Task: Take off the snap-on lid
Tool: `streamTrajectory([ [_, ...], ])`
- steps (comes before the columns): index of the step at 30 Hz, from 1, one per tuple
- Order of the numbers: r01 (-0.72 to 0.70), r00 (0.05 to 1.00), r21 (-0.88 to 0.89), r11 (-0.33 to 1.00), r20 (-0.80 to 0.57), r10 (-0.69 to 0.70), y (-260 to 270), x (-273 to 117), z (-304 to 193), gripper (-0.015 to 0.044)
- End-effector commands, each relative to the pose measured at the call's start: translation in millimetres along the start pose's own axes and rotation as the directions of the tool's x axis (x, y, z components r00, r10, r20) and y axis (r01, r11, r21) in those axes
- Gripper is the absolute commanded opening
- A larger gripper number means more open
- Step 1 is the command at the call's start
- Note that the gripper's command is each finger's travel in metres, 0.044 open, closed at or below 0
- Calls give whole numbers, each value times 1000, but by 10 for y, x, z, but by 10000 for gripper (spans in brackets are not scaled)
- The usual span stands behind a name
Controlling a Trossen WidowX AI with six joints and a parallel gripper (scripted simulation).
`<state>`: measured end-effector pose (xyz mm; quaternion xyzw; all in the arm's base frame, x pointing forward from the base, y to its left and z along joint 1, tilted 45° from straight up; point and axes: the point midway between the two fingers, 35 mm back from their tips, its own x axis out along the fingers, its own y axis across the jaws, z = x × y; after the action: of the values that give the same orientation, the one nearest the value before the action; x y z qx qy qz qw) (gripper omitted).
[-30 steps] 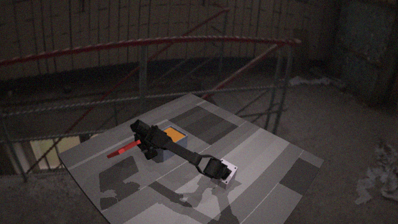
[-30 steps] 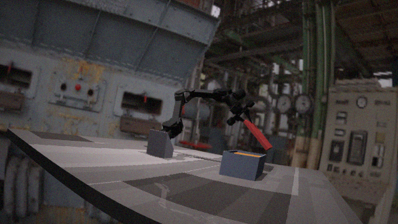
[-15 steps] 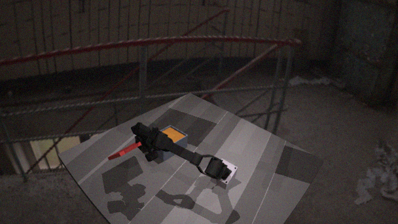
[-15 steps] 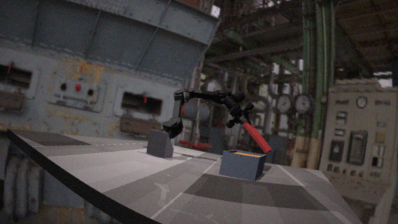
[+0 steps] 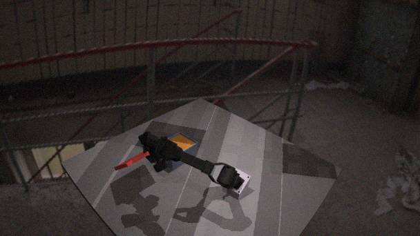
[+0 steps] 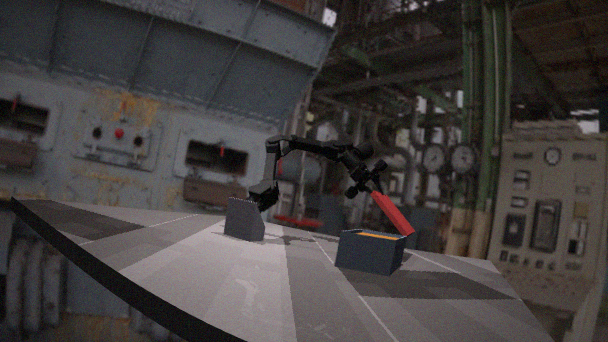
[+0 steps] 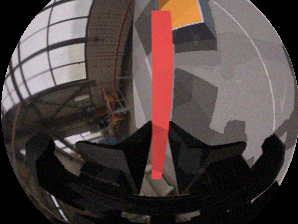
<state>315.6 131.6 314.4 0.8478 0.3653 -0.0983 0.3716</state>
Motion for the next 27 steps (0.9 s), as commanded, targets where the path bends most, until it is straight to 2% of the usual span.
streamTrajectory([
  [1, -10, 1000, 4, 1000, 5, 10, -14, 23, 7, 0],
  [27, -10, 1000, 5, 1000, 3, 10, -170, 154, 5, 0],
])
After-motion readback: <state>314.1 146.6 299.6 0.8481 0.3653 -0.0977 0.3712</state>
